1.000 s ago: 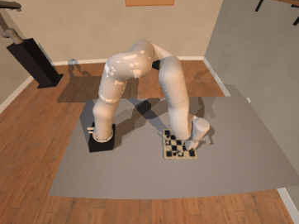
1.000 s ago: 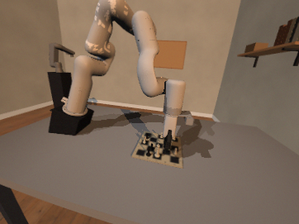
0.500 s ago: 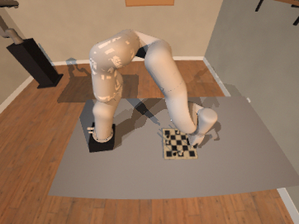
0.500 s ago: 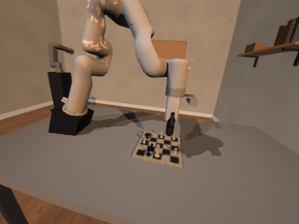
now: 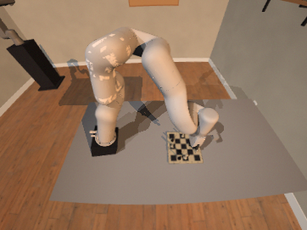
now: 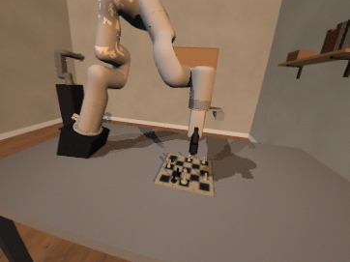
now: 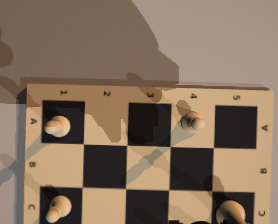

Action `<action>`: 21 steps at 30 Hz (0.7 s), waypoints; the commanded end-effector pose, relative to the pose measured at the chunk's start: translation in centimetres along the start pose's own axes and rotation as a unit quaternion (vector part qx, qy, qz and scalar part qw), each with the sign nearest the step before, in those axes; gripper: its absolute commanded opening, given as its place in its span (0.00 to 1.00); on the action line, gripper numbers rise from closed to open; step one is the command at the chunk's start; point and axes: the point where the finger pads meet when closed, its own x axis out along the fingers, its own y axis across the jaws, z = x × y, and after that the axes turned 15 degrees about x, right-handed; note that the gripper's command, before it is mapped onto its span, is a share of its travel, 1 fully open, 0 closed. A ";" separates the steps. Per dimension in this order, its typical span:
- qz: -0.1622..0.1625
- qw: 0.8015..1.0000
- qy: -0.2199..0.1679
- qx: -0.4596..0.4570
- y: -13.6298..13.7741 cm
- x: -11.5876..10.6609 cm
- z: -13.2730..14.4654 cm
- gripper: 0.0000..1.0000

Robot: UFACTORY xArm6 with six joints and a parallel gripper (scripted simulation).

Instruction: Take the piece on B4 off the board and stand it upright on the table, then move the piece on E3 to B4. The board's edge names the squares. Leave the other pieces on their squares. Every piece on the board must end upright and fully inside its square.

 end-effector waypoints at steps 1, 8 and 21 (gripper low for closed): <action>0.002 1.000 0.003 0.002 -1.5 -0.5 5.7 0.00; 0.001 1.000 0.003 0.003 -2.1 -0.2 10.3 0.00; 0.000 1.000 0.004 0.004 -2.4 0.8 16.3 0.00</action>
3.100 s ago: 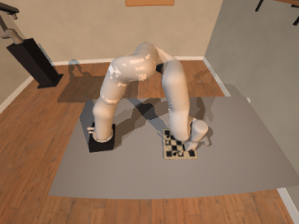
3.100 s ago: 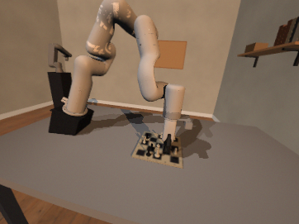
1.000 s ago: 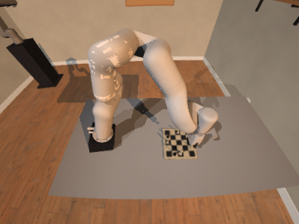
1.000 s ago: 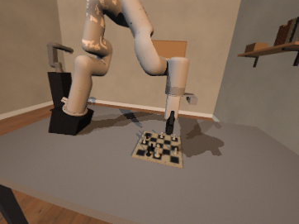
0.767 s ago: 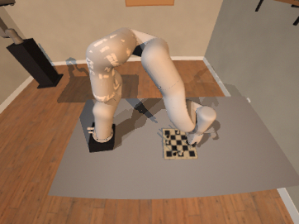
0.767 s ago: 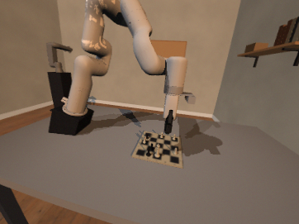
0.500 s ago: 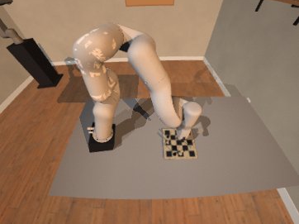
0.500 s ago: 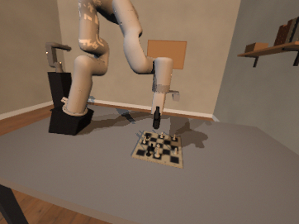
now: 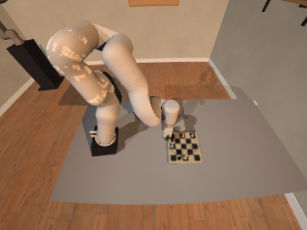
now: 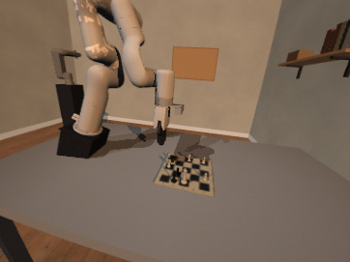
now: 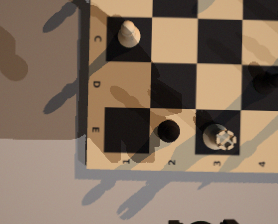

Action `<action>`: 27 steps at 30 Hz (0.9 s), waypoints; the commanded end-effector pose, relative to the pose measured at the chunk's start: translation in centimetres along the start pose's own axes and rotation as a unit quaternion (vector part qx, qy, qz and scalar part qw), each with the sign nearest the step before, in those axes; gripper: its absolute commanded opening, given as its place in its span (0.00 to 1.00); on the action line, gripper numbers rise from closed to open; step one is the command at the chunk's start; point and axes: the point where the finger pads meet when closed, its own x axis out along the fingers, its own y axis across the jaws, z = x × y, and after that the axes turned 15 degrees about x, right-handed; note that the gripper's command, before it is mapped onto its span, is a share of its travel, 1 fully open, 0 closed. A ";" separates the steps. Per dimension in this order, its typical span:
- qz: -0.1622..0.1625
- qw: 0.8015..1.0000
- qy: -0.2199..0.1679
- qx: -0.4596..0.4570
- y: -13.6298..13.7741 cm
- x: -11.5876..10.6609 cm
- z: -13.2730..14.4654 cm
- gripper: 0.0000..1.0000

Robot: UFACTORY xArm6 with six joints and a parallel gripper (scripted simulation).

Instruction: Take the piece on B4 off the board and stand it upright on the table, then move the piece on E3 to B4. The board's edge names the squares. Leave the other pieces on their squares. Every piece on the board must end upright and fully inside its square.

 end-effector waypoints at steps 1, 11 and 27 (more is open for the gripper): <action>0.002 1.000 0.009 0.001 -0.2 -0.5 0.8 0.00; 0.002 1.000 0.009 0.001 -0.2 -0.5 0.8 0.00; 0.002 1.000 0.009 0.001 -0.2 4.6 0.8 0.00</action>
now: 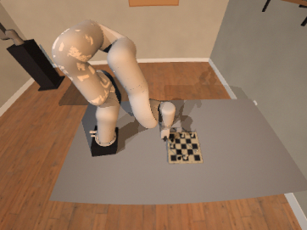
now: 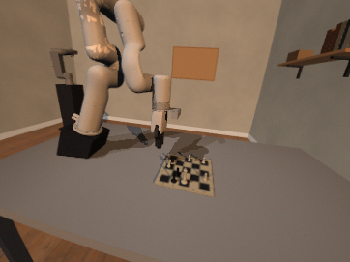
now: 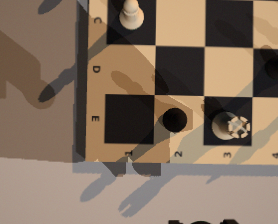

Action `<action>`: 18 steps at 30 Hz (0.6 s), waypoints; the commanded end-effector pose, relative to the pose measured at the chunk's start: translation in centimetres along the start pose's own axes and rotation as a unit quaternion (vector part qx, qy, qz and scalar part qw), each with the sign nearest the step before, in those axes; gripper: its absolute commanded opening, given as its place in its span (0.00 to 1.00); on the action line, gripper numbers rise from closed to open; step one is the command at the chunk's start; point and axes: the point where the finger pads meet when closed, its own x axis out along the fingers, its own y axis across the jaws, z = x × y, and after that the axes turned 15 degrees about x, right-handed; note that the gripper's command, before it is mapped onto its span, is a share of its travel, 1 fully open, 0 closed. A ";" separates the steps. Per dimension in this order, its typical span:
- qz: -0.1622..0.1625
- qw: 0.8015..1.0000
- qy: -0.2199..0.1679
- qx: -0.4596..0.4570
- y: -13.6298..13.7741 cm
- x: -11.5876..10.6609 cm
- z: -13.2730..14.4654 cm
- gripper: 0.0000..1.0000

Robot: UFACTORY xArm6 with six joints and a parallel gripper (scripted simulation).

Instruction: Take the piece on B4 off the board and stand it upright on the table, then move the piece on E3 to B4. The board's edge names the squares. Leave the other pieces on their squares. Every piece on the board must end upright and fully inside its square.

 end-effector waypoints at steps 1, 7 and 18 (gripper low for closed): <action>-0.001 1.000 0.002 0.000 -0.2 3.1 -0.3 0.00; -0.001 1.000 0.002 0.000 -0.2 5.3 -0.3 0.00; -0.001 1.000 0.002 0.000 -0.3 6.8 -0.3 0.00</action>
